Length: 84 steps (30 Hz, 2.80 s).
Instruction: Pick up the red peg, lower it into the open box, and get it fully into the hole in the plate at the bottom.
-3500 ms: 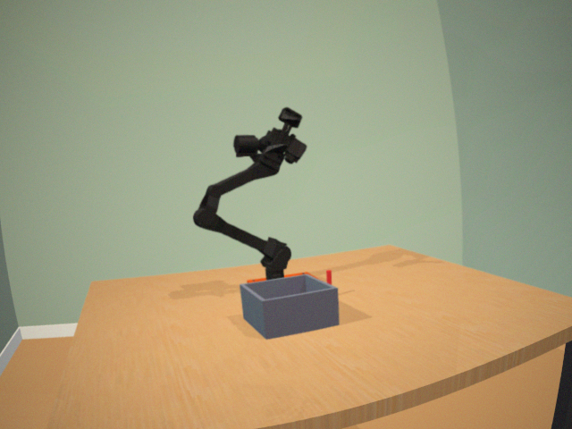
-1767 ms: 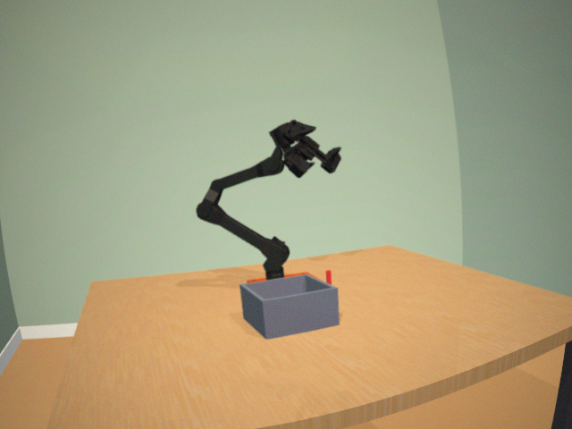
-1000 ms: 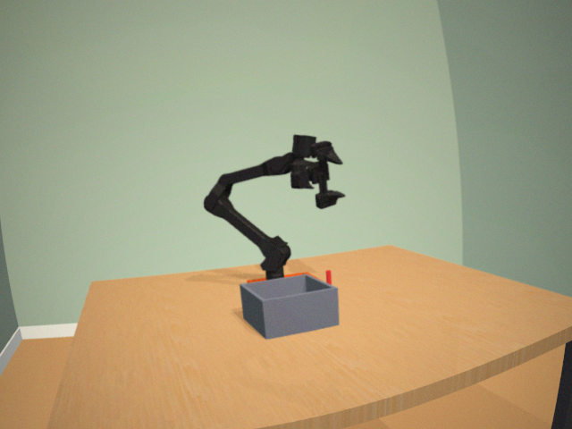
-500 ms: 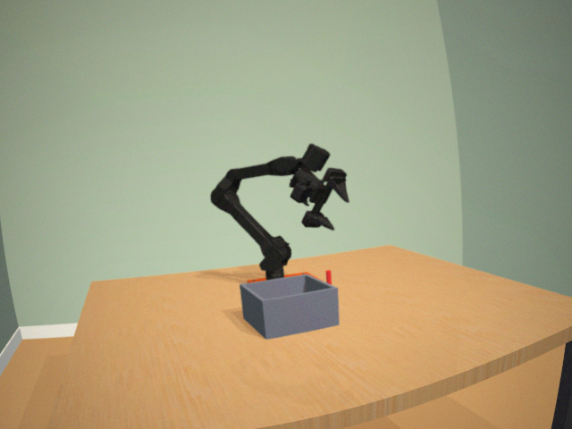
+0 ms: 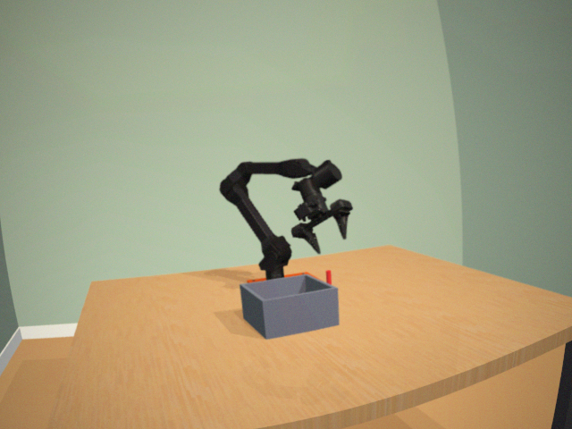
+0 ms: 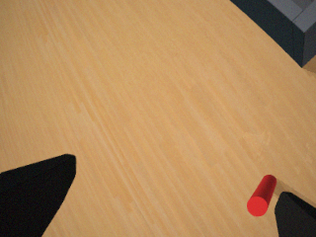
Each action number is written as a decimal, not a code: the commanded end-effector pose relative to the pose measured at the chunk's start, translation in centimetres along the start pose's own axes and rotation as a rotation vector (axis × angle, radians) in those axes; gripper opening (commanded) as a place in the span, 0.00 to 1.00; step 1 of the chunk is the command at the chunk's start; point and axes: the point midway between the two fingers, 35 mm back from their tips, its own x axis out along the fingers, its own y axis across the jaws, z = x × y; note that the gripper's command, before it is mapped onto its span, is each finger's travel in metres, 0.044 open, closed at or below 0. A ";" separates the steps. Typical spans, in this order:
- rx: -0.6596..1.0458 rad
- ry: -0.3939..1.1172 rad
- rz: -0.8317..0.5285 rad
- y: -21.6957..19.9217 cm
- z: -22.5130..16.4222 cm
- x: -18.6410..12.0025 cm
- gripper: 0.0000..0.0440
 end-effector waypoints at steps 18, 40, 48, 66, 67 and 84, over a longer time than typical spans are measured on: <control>-0.082 0.156 -0.324 -4.2 -3.0 6.4 1.00; -0.103 0.169 -0.458 -7.4 -4.3 12.0 0.27; -0.122 0.136 -0.475 -6.5 -3.4 11.7 0.01; -0.061 -0.029 -0.393 -1.0 2.6 6.0 0.00; -0.050 -0.040 -0.392 -0.9 3.0 5.9 0.00; 0.087 -0.204 -0.394 -0.1 11.4 5.8 0.00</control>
